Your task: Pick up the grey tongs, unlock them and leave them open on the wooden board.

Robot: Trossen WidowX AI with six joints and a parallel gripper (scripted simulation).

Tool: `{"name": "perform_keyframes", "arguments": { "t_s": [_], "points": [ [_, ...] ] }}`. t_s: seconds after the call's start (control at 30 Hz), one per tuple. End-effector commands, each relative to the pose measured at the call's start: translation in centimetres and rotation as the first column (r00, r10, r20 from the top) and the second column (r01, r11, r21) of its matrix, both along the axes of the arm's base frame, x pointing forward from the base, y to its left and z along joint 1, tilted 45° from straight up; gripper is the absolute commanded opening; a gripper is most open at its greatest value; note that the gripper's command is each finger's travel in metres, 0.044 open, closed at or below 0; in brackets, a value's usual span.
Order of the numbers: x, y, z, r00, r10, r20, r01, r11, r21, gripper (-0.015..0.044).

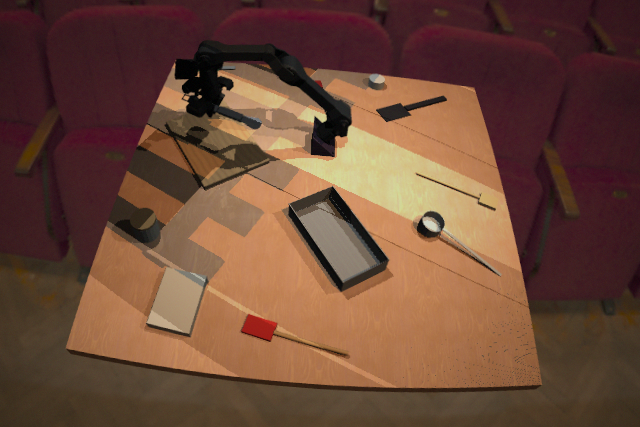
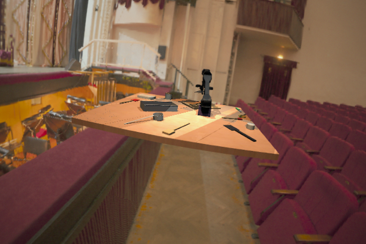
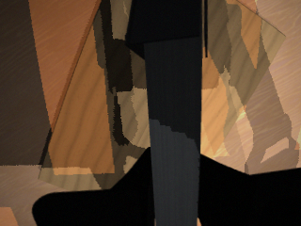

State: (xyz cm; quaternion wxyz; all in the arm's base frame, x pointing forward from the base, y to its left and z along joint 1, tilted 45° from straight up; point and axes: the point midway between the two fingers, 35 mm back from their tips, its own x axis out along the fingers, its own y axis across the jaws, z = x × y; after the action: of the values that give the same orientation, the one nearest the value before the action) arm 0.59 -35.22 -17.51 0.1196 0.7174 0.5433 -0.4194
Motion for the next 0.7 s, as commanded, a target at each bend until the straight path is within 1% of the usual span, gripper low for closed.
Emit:
{"name": "perform_keyframes", "arguments": {
  "t_s": [0.0,0.67],
  "points": [
    [0.1,0.3,-0.4,1.0,0.0,0.006,0.0,1.0,0.002,-0.015],
    [0.3,2.3,-2.9,1.0,0.0,0.006,0.0,1.0,0.002,-0.015]
  ]
}}
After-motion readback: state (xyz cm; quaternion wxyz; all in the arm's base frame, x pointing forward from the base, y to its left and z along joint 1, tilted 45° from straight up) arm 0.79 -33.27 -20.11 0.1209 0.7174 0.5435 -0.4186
